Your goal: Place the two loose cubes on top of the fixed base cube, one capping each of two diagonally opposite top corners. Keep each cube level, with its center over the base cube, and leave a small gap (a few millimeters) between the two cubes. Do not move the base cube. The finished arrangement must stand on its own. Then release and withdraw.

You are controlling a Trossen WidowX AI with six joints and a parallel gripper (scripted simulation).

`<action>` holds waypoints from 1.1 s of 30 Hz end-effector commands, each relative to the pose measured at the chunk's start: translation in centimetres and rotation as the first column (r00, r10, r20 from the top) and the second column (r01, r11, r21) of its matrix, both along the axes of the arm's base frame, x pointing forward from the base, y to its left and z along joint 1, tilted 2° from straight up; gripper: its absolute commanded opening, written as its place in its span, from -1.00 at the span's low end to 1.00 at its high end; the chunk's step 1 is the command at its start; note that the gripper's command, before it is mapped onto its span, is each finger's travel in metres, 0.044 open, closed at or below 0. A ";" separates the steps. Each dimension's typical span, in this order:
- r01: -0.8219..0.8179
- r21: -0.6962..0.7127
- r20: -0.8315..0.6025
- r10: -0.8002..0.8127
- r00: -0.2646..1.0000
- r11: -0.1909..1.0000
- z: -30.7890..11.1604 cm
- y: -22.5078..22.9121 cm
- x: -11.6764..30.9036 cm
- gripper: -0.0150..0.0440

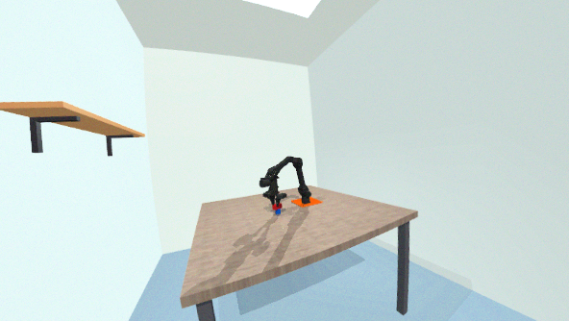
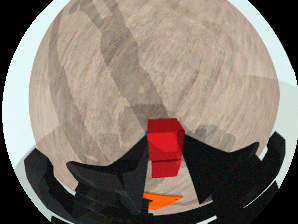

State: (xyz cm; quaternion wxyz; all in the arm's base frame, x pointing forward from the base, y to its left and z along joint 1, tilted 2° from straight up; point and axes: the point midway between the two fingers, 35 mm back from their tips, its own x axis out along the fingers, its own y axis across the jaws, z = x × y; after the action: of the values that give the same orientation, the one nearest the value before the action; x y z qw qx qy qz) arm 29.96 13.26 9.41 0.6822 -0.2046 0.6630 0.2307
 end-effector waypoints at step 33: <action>0.000 -0.001 -0.001 0.000 1.000 1.000 0.7 0.0 0.0 0.20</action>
State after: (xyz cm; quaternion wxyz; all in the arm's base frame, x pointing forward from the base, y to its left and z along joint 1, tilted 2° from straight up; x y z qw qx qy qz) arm 29.88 13.22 9.42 0.6808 -0.2049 0.6644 0.2304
